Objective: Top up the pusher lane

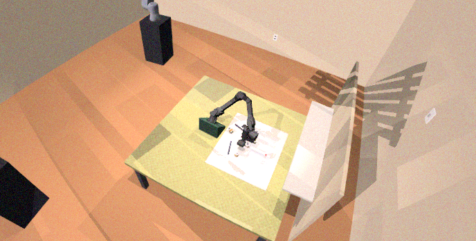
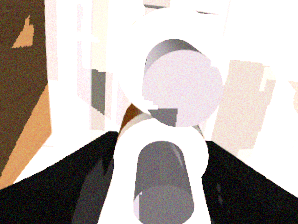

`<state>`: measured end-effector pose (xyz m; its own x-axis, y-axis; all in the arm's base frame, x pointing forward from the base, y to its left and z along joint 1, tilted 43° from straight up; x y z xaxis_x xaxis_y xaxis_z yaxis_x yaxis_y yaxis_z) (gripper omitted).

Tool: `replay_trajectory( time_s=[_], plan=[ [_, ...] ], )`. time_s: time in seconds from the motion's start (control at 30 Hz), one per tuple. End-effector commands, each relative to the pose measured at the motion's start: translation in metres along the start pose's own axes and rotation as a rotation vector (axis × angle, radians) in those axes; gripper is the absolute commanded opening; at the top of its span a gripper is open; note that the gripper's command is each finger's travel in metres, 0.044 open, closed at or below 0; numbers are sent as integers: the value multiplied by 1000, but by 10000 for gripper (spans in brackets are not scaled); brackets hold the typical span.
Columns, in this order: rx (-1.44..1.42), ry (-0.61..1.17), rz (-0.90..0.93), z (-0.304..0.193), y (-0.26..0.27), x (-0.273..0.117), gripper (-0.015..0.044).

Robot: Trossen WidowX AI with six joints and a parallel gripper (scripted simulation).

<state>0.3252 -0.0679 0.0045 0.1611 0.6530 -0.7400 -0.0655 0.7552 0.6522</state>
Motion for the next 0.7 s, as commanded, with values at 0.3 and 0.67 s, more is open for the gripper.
replay_trajectory(
  time_s=[0.3,0.67],
  plan=[
    [-6,-11,5,0,1,0,0],
    [-6,-10,5,-4,0,0,0]
  ],
)
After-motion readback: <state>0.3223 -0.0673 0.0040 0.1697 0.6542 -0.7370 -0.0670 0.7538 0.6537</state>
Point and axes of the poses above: the point midway between the two fingers, 35 mm back from their tips, its own x axis out along the fingers, its own y axis across the jaws, z = x × y, the point moved 4 cm from there along -x, back along the fingers, and after that the axes turned 13 degrees about -x, right-handed, at the moved point
